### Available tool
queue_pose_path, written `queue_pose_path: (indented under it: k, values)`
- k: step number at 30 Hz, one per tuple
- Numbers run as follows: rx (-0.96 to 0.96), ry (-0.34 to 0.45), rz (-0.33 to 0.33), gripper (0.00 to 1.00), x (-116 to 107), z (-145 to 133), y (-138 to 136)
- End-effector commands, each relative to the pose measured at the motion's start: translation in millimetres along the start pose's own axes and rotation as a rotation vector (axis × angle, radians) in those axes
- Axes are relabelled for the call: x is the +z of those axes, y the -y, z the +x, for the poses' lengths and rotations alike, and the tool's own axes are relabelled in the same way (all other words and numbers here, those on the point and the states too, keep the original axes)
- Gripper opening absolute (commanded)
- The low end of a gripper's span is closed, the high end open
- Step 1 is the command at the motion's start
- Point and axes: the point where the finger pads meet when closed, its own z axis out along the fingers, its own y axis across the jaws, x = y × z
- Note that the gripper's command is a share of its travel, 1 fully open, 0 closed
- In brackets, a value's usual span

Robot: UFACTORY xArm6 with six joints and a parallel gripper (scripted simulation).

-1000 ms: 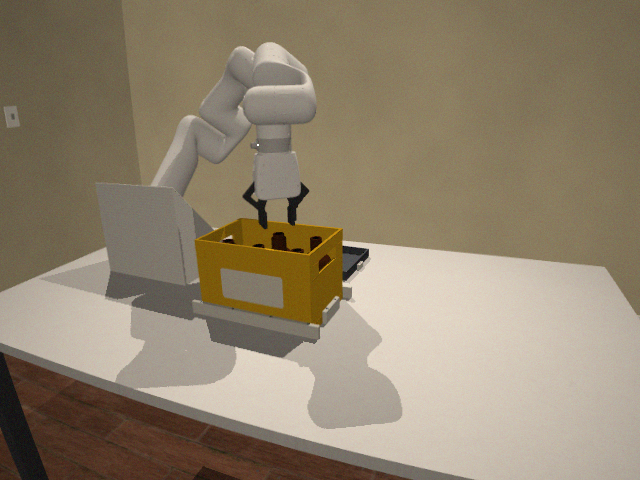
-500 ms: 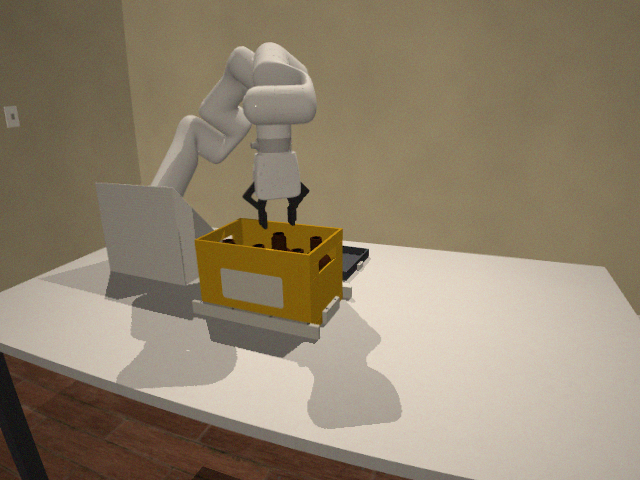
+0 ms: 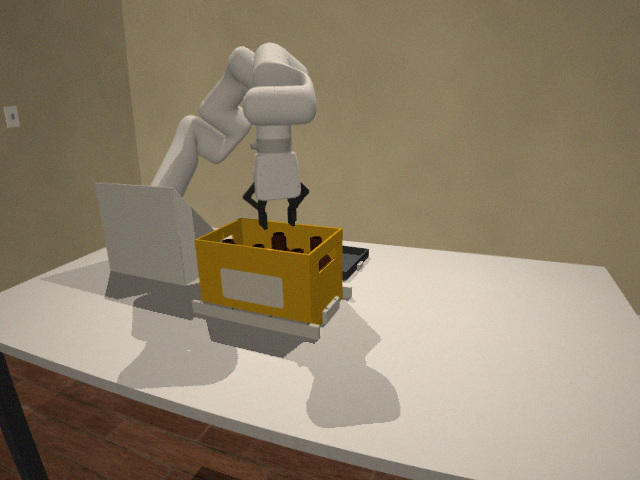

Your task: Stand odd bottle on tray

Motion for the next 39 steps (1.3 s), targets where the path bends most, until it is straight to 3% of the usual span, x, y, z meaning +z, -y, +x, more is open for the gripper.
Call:
queue_pose_path:
  k: [1, 39]
  values:
    - [-0.001, 0.003, -0.001, 0.65, 0.7, -0.7, -0.4]
    - [-0.001, 0.003, -0.001, 0.65, 34.1, -0.8, -0.5]
